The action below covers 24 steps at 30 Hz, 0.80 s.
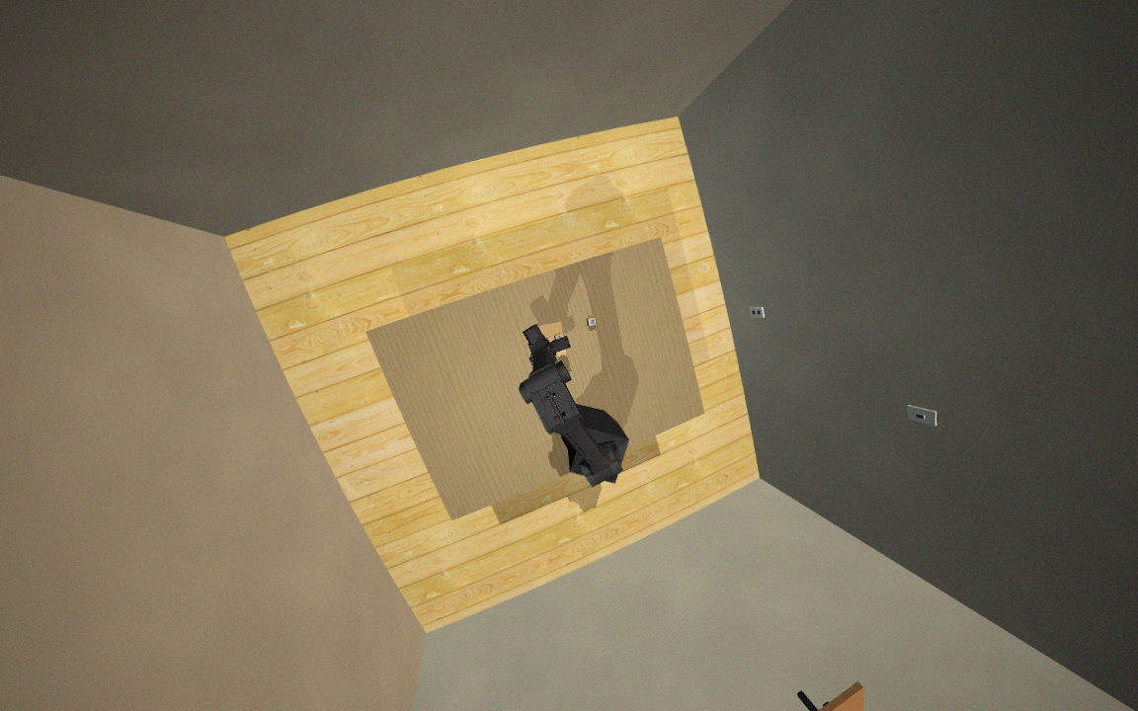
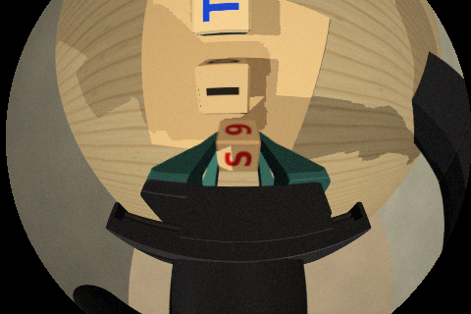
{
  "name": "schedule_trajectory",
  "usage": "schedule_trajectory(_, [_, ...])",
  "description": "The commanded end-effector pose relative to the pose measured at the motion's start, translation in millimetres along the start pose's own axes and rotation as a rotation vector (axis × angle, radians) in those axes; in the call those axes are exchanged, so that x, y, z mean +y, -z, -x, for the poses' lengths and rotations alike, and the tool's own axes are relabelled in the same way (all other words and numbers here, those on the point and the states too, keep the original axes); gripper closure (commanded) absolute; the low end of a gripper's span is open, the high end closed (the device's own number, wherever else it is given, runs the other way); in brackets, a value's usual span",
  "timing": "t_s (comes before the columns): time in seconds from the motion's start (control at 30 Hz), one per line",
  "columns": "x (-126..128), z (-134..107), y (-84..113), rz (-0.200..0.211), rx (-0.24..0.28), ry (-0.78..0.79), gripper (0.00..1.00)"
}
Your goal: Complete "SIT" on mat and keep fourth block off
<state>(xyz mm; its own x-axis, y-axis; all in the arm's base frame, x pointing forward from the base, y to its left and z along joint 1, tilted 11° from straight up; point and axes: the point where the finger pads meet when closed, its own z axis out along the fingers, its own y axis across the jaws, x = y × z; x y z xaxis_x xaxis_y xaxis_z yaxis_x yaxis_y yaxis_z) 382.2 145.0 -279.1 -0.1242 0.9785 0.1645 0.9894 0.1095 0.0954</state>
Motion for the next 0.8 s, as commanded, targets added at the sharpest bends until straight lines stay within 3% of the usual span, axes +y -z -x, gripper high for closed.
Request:
schedule_trajectory(0.0, [1.9,-2.3,-6.4,0.007,-0.002,0.002,0.74])
schedule_trajectory(0.3, [2.4,-2.4,-6.5,0.009,-0.002,0.002,0.74])
schedule_trajectory(0.63, [1.9,-2.3,-6.5,0.007,-0.002,0.002,0.58])
schedule_trajectory(0.77, [2.2,-2.3,-6.5,0.008,-0.002,0.003,0.58])
